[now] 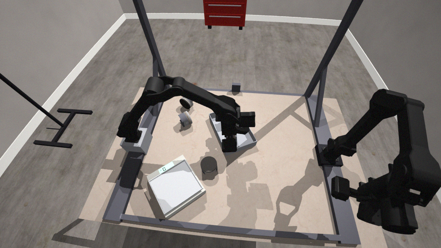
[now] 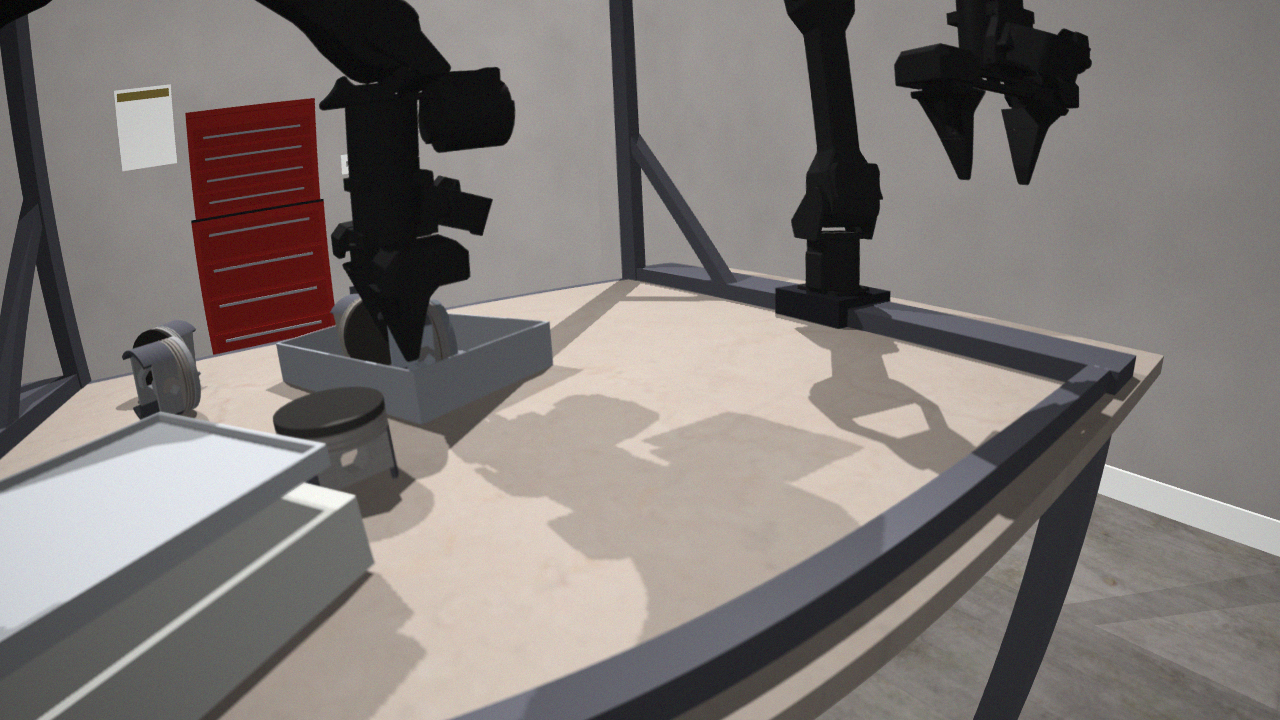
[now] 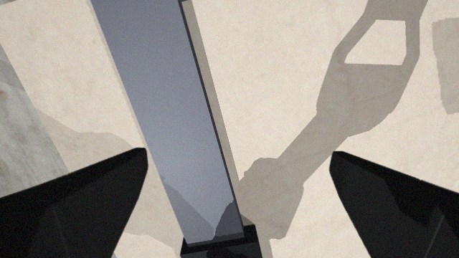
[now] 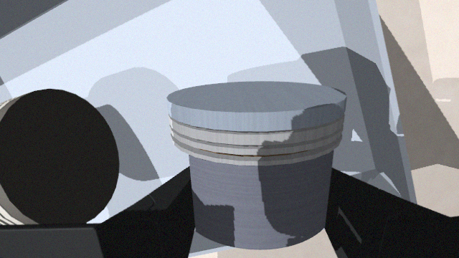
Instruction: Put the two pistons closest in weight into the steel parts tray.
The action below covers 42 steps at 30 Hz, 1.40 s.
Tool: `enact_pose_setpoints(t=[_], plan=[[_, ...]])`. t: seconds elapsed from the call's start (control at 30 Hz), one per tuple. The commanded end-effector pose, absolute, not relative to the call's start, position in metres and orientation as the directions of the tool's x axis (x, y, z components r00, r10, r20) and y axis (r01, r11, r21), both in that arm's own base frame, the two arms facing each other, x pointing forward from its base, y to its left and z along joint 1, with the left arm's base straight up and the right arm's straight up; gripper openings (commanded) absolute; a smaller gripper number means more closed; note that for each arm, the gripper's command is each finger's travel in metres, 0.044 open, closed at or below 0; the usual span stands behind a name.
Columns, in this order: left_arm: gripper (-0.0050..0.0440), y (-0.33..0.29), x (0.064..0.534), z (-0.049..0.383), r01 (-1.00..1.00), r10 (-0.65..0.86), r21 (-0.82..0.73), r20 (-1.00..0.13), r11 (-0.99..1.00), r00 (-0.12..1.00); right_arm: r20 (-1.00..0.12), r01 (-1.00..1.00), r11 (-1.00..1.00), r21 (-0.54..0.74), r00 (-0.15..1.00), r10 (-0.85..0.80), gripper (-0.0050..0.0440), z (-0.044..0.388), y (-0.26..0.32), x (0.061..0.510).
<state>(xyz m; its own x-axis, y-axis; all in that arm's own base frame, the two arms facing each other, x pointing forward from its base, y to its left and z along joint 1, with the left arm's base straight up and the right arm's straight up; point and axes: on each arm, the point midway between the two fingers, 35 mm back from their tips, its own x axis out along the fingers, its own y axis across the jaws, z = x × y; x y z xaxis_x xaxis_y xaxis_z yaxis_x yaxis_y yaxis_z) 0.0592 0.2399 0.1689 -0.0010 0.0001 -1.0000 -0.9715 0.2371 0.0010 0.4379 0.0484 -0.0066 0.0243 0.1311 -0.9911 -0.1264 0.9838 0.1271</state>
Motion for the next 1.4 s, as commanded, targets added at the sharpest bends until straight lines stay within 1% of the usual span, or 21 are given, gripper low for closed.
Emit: enact_pose_setpoints(t=[0.0,0.2,0.23,0.27,1.37], plan=[[0.0400,0.2436,0.0599,0.1736,-0.971,0.017,0.000,-1.000,0.239,0.004,-0.989,-0.135,0.983,0.127,0.059,0.136,0.0158,0.0085,0.0512,0.4438],[0.0400,0.2436,0.0599,0.1736,-0.971,0.017,0.000,-1.000,0.239,0.004,-0.989,-0.135,0.983,0.127,0.059,0.136,0.0158,0.0084,0.0512,0.4439],[0.0400,0.2436,0.0599,0.1736,-0.971,0.017,0.000,-1.000,0.239,0.004,-0.987,-0.137,0.982,0.128,0.075,0.139,0.0255,0.0149,0.0521,0.4473],[0.0400,0.2436,0.0599,0.1736,-0.971,0.017,0.000,-1.000,0.239,0.004,-0.989,-0.135,0.983,0.127,0.059,0.136,0.0255,0.0088,0.0512,0.4438],[0.0400,0.2436,0.0599,0.1736,-0.971,0.017,0.000,-1.000,0.239,0.004,-0.989,-0.135,0.983,0.127,0.059,0.136,0.0255,0.0088,0.0512,0.4438]])
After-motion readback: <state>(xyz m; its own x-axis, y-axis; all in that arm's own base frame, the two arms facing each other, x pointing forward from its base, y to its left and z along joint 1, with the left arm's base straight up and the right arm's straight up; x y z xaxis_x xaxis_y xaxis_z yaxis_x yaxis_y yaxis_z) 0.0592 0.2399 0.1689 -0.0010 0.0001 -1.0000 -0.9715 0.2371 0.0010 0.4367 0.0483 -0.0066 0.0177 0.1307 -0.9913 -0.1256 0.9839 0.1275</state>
